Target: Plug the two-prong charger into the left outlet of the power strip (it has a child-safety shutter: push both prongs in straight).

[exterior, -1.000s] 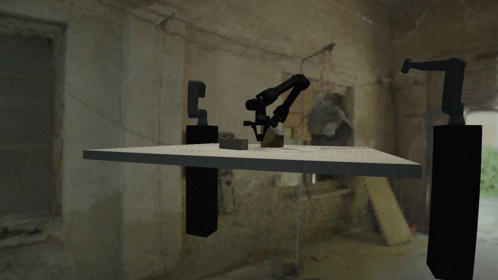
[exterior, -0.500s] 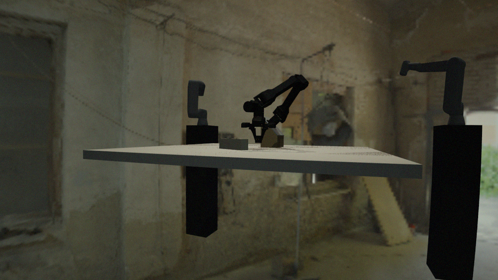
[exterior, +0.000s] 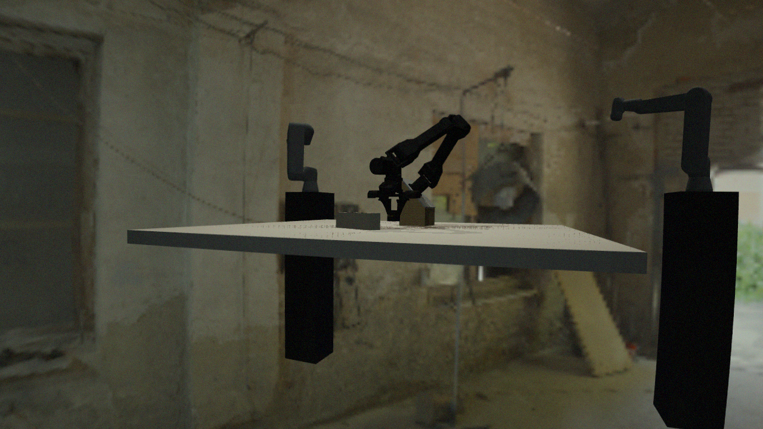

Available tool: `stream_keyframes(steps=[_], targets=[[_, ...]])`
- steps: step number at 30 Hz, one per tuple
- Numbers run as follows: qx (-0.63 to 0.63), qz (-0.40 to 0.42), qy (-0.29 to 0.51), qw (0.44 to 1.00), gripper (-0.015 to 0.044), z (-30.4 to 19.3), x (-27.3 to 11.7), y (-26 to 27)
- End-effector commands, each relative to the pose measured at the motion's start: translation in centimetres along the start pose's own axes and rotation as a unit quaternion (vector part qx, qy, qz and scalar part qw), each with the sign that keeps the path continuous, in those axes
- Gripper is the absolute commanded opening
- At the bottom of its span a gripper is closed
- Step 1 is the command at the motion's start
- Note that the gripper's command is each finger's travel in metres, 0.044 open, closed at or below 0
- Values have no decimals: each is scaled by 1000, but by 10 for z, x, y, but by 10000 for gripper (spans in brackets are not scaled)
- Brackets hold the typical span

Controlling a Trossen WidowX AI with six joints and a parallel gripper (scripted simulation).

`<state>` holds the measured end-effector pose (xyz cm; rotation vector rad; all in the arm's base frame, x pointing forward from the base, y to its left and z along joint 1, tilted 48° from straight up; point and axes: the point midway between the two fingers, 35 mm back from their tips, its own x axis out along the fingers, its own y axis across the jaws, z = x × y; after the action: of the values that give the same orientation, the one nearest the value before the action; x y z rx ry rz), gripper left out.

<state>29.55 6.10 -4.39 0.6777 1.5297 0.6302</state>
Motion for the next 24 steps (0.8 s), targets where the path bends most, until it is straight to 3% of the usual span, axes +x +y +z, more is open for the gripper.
stream_keyframes(steps=[1,24], targets=[[28,4,-1,1000,0,1,2,-2],[173,13,3,985,0,5,14,-13]])
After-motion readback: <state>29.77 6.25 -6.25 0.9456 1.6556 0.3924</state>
